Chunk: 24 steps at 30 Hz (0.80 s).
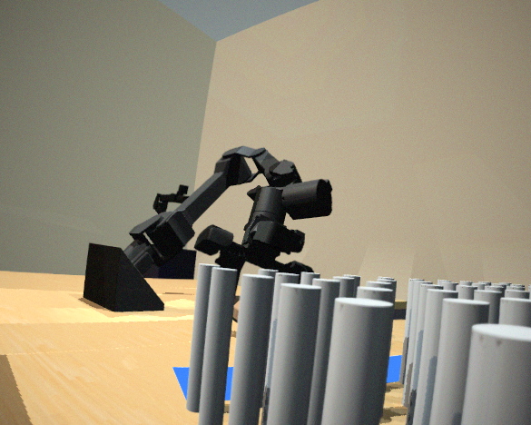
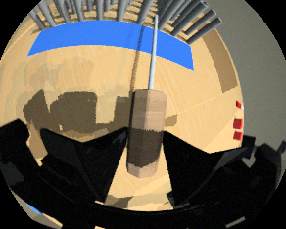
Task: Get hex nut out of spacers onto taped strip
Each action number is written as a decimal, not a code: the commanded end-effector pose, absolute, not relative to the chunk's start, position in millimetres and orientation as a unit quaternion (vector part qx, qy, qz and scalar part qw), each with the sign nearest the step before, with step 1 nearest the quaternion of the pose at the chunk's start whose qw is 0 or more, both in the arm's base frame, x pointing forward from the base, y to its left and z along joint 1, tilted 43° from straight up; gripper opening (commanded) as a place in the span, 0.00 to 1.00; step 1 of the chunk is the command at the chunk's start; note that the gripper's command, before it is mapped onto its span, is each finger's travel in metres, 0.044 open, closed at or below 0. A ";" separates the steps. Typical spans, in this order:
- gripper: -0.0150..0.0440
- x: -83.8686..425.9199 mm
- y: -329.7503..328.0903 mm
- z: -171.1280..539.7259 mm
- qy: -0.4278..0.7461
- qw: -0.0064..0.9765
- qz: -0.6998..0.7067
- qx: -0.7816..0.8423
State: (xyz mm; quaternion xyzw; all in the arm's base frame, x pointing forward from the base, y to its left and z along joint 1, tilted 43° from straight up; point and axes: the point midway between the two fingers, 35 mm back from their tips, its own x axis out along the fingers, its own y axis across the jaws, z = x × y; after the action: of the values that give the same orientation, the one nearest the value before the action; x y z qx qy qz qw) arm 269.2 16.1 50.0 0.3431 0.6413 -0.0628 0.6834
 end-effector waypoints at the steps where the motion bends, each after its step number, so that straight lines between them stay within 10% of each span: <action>1: 0.25 274.8 13.3 51.7 0.636 0.689 -0.062 0.340; 24: 0.25 287.0 7.6 48.0 0.636 0.690 -0.062 0.340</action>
State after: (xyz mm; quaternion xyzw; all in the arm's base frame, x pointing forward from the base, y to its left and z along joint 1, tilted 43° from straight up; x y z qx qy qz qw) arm 281.8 10.2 46.1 0.3421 0.6409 -0.0628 0.6843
